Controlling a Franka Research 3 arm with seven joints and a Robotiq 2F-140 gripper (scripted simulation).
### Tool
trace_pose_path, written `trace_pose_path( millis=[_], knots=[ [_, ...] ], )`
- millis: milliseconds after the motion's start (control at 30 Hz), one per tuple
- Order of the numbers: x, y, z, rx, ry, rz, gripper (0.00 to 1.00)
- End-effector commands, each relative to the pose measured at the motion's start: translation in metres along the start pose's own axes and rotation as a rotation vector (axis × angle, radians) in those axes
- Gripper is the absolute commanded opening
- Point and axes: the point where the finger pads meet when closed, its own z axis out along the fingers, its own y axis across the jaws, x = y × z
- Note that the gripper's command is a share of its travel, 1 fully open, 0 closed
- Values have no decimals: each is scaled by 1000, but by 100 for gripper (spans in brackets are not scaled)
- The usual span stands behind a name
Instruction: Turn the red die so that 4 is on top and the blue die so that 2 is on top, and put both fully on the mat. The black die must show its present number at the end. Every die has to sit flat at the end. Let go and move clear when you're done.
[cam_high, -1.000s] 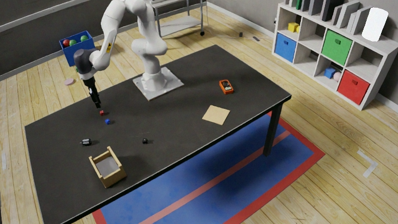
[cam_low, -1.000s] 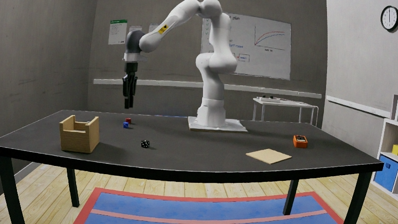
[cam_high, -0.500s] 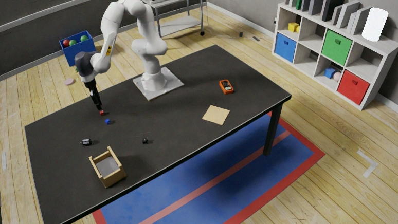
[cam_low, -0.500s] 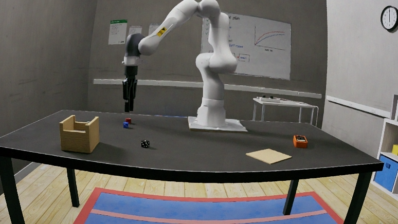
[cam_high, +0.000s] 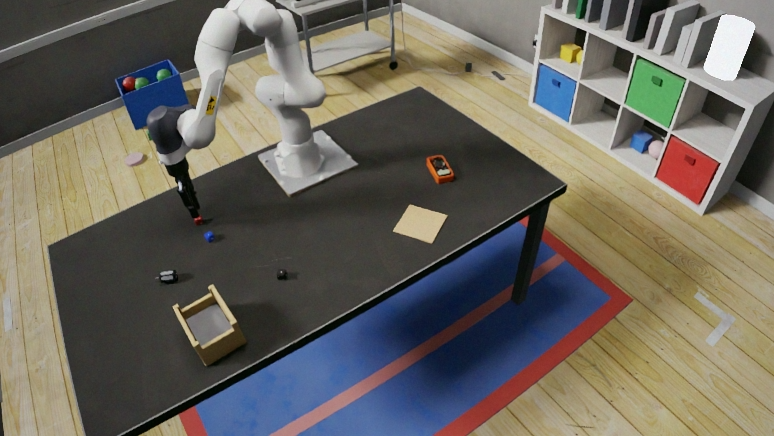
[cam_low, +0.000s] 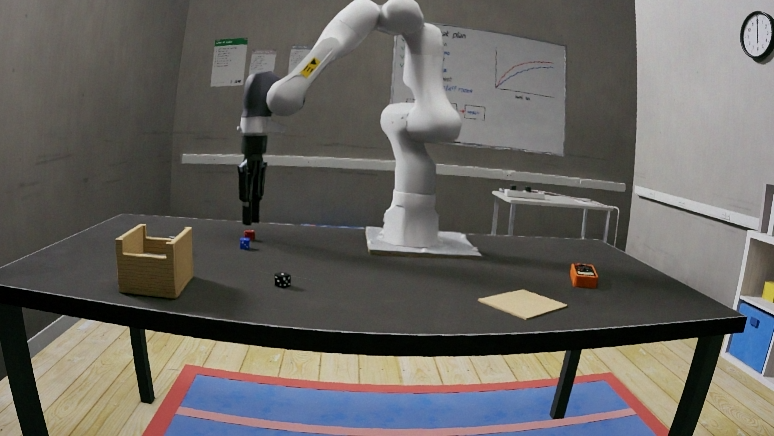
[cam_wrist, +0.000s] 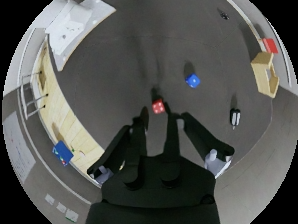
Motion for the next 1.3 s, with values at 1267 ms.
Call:
trace_pose_path(
  millis=[1267],
  knots=[
    [-2, 3, 11, -8, -7, -20, 32]
  ],
)
